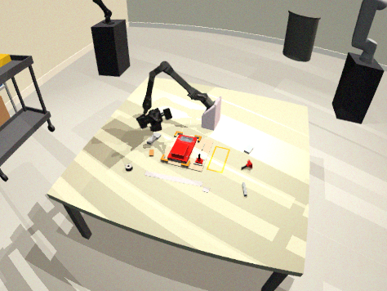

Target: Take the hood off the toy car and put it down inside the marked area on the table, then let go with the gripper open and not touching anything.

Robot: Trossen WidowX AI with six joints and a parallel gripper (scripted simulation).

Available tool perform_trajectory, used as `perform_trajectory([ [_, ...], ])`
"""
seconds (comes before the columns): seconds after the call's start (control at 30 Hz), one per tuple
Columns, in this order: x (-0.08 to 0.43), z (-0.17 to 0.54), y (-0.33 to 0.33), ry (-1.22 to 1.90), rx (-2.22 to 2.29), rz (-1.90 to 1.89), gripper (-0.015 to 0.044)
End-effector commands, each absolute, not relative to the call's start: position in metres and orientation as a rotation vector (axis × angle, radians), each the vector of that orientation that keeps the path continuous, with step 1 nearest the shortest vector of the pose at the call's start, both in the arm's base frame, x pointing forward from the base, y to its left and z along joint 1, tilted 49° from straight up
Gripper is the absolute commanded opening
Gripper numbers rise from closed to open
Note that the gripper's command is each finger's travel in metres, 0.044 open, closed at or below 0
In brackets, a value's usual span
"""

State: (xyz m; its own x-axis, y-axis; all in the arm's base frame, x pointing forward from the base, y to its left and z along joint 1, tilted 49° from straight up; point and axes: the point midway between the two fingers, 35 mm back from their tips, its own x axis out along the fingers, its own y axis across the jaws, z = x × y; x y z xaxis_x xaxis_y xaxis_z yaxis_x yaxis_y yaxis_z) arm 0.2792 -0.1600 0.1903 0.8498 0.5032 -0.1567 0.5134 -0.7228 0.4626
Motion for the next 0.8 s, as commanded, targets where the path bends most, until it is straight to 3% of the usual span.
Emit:
perform_trajectory([
  [0.0,0.28,0.188,-0.159,0.751,2.516,-0.039,0.0026],
  [0.27,0.305,0.108,-0.125,1.062,2.03,-0.479,0.0236],
  [0.53,0.301,0.043,-0.103,1.4,1.216,-0.748,0.044],
  [0.77,0.301,0.027,-0.102,1.575,0.37,-0.8,0.044],
])
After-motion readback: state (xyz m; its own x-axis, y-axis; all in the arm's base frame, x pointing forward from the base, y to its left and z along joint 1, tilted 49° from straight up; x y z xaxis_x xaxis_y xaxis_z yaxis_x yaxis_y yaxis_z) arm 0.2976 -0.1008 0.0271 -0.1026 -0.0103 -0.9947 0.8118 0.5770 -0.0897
